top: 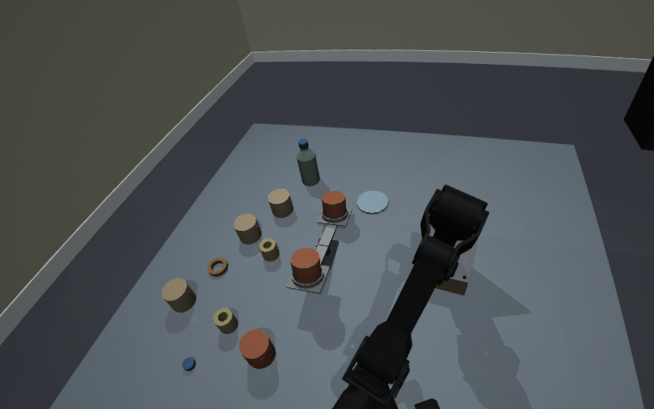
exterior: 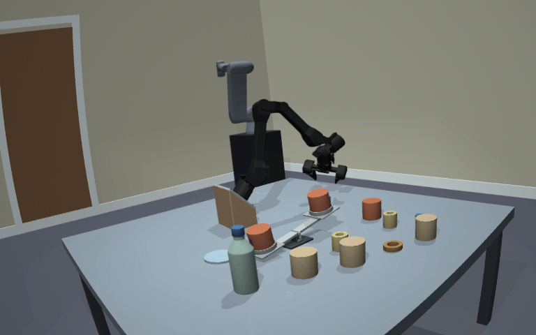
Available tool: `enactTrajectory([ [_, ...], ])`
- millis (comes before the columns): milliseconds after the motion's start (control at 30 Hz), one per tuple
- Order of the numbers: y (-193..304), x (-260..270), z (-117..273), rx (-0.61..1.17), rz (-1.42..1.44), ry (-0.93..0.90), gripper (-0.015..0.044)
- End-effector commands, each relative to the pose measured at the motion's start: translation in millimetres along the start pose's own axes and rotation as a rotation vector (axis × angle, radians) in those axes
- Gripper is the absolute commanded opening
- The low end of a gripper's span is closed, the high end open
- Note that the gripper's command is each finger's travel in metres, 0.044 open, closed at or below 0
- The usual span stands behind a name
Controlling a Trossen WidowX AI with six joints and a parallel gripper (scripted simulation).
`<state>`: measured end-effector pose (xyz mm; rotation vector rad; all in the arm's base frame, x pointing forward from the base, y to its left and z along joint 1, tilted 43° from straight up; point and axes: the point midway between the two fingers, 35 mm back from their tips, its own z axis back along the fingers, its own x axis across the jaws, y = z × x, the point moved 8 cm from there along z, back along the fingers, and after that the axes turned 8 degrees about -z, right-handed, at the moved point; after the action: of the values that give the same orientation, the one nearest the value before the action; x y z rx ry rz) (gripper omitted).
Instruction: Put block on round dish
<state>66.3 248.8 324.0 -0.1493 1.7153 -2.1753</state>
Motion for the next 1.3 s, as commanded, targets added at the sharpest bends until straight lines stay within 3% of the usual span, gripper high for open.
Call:
enactTrajectory([
  [0,19,-25,13,0.061,-0.047,0.082,0.0440],
  [533,84,-89,93,0.224,-0.251,0.395,0.0440],
  [767,101,-97,118,0.254,-0.315,0.472,0.0440],
  [1267,152,-90,216,0.310,-0.544,0.743,0.0440],
])
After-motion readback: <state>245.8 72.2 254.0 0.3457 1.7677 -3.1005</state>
